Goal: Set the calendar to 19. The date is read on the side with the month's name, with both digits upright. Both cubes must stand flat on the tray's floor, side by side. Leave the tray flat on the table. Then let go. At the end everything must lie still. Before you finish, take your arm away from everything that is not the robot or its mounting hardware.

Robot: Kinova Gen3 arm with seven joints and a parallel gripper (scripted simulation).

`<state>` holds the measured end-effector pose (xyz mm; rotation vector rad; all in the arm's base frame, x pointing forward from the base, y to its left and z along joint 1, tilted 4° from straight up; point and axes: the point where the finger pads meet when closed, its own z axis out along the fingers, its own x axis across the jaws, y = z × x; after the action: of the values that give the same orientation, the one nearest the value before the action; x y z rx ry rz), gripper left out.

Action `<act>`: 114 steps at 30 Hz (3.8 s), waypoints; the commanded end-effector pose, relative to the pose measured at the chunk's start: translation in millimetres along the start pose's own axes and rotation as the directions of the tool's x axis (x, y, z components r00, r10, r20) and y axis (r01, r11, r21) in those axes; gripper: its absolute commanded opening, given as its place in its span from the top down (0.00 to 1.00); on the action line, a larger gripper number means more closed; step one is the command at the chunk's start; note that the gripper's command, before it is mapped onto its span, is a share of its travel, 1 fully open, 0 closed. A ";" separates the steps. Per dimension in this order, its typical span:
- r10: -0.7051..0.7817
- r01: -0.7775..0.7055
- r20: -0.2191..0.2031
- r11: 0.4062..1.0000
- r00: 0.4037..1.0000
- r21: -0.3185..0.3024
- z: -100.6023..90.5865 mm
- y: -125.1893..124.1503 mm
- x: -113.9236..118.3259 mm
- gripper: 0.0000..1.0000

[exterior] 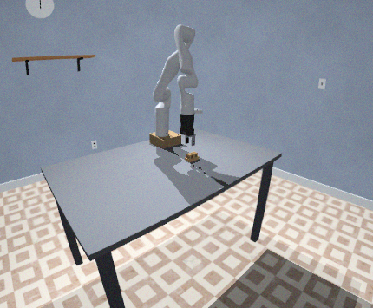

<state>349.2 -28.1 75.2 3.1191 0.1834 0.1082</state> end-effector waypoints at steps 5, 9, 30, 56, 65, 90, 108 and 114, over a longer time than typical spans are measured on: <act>0.001 -0.001 0.000 1.000 1.000 0.000 2.5 0.3 -0.1 0.13; 0.001 -0.001 0.000 1.000 1.000 0.001 6.2 0.1 -0.1 0.13; 0.001 -0.001 0.000 1.000 1.000 0.001 34.2 -1.0 -0.1 0.13; 0.001 -0.001 0.000 1.000 1.000 0.001 50.5 -1.6 -0.2 0.13; 0.001 -0.001 0.000 1.000 1.000 0.001 50.5 -1.6 -0.2 0.13; 0.001 -0.001 0.000 1.000 1.000 0.001 50.5 -1.6 -0.2 0.13; 0.001 -0.001 0.000 1.000 1.000 0.001 62.8 -1.7 -0.2 0.13; 0.001 -0.001 0.000 1.000 1.000 0.001 72.6 -1.7 -0.2 0.13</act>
<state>356.3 -24.5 7.2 3.1189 0.1930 0.1200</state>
